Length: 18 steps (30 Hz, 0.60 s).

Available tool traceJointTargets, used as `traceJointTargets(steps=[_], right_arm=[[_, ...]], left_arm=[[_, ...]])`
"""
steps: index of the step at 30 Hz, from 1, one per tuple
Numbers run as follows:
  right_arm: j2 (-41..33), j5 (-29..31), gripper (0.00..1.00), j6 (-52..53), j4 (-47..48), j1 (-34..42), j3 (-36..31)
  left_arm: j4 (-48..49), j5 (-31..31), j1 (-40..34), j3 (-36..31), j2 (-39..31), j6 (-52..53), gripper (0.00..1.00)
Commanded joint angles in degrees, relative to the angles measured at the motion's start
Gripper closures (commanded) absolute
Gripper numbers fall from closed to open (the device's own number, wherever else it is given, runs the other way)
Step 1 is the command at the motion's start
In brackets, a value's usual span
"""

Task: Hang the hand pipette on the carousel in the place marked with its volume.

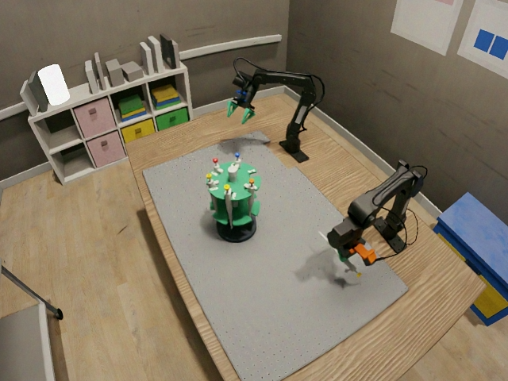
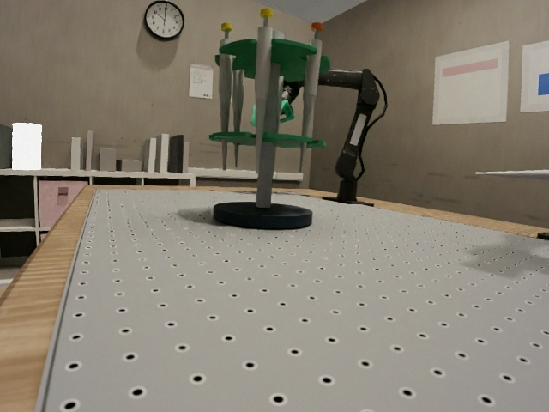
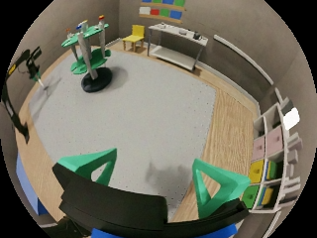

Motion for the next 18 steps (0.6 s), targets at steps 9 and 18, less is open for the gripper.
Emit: traceJointTargets(steps=[9,18], right_arm=[[0.56,-1.34,0.0,-0.6,0.52,-0.64,0.58],[0.56,-1.34,0.0,-0.6,0.52,-0.64,0.58]], left_arm=[[-4.77,-11.26,-13.68,11.84,1.75,4.41,0.88],[-7.04,-21.53,-24.72,18.22,1.49,10.15,0.88]])
